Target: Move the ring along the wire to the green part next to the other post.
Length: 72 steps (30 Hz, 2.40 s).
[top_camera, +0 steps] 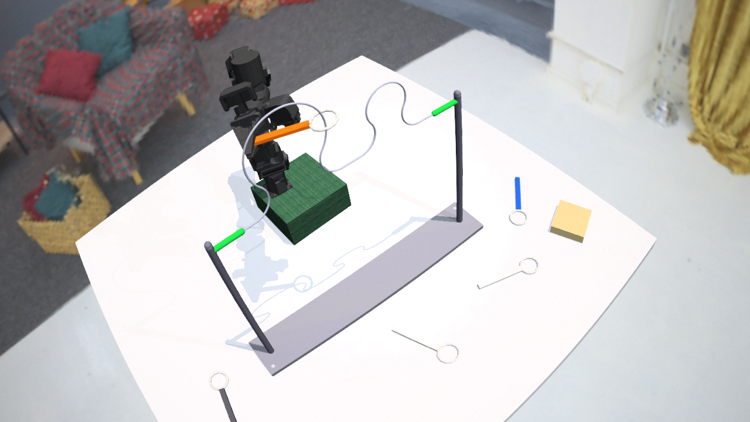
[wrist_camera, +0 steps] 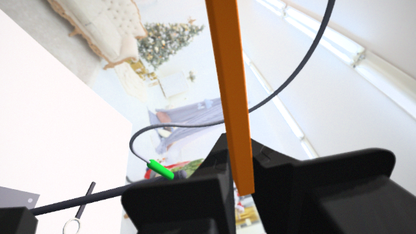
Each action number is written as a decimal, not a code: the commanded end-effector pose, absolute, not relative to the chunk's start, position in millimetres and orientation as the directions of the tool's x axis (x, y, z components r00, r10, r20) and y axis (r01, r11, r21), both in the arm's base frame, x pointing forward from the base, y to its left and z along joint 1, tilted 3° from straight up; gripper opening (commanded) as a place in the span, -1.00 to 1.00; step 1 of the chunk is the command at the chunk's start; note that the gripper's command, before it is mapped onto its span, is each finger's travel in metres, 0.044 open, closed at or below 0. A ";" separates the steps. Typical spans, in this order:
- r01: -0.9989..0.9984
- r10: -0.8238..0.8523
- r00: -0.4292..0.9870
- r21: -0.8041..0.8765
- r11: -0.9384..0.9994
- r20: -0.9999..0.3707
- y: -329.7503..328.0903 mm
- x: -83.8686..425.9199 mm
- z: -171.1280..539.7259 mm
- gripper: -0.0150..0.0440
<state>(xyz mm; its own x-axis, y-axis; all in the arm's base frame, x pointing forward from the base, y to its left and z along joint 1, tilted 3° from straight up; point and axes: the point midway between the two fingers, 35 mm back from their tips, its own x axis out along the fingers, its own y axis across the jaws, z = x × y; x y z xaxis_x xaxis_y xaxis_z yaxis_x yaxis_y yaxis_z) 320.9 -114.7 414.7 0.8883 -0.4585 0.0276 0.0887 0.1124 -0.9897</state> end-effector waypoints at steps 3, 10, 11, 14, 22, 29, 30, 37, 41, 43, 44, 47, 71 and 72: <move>0.095 -0.451 0.890 -0.995 0.040 0.067 -114.3 319.9 417.8 -1.00; 0.099 -0.442 0.890 -0.994 -0.047 0.109 -114.5 320.0 421.1 -1.00; 0.099 -0.441 0.890 -0.993 -0.060 0.115 -114.5 320.0 421.6 -1.00; 0.101 -0.436 0.890 -0.990 -0.097 0.133 -114.5 320.0 423.0 -1.00; 0.105 -0.419 0.890 -0.975 -0.195 0.180 -114.2 320.1 426.8 -1.00; 0.109 -0.402 0.889 -0.954 -0.279 0.219 -113.7 320.1 430.0 -1.00; 0.110 -0.399 0.889 -0.951 -0.290 0.225 -113.5 320.1 430.5 -1.00; 0.114 -0.378 0.888 -0.922 -0.369 0.261 -112.8 320.2 433.3 -1.00; 0.116 -0.366 0.888 -0.905 -0.410 0.279 -112.4 320.2 434.5 -1.00; 0.117 -0.360 0.888 -0.896 -0.428 0.287 -112.3 320.2 434.8 -1.00; 0.117 -0.357 0.888 -0.892 -0.436 0.291 -112.3 320.2 435.0 -1.00; 0.118 -0.349 0.887 -0.880 -0.460 0.302 -112.2 320.2 435.1 -1.00; 0.114 -0.378 0.886 -0.917 -0.382 0.268 -128.1 320.5 404.9 -1.00; 0.113 -0.383 0.886 -0.924 -0.366 0.261 -129.1 320.5 402.1 -1.00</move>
